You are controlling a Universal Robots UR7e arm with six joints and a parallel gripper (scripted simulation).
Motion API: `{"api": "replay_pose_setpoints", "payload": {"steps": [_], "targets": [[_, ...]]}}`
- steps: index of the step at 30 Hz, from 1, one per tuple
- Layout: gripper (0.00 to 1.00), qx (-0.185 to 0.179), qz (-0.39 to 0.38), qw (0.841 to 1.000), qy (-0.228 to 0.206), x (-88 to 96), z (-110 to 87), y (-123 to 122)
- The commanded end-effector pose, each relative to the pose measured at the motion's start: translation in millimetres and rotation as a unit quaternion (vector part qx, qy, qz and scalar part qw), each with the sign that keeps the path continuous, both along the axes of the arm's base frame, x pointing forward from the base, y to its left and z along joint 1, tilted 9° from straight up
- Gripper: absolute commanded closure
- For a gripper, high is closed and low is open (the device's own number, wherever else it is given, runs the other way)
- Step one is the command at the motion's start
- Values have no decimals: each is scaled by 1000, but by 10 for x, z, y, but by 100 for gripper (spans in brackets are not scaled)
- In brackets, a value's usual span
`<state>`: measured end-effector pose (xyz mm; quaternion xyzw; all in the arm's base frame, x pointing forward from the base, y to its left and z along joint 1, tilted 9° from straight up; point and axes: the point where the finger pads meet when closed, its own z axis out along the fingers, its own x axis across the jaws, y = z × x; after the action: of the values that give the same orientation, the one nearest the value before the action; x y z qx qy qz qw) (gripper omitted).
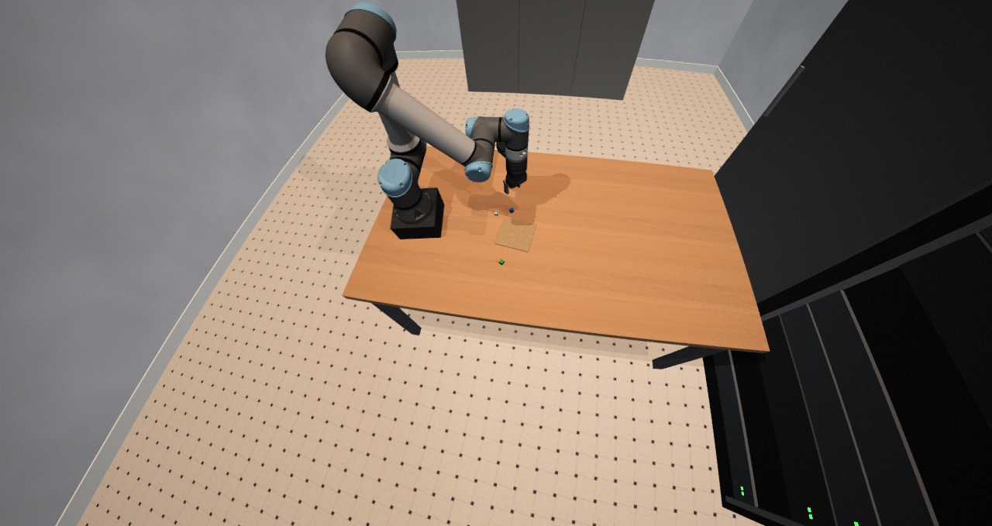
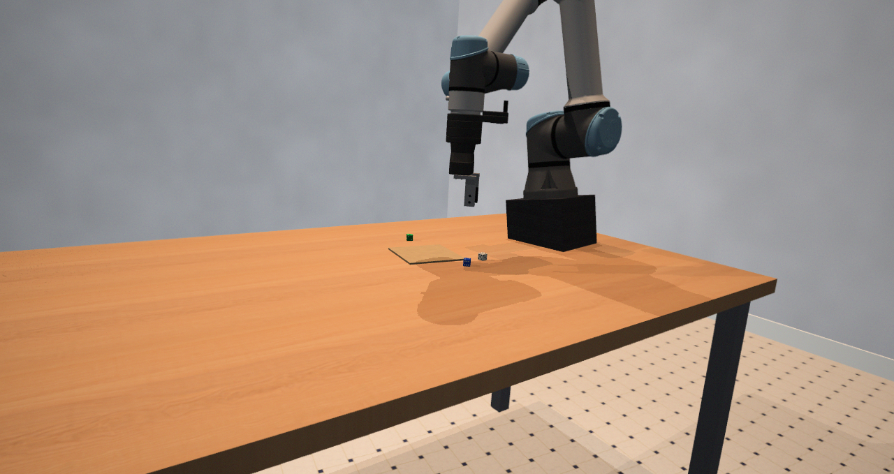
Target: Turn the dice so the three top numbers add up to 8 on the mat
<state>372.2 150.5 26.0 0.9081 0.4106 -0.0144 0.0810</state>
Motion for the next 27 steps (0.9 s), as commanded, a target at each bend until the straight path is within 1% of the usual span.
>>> {"api": "replay_pose_setpoints", "payload": {"steps": [1, 9, 18, 27], "targets": [[0, 0, 0, 1000, 1, -4, 36, 5], [0, 0, 0, 1000, 1, -4, 34, 4], [0, -1, 30, 1000, 6, -14, -80, -39], [0, -1, 31, 1000, 6, -15, -81, -39]]}}
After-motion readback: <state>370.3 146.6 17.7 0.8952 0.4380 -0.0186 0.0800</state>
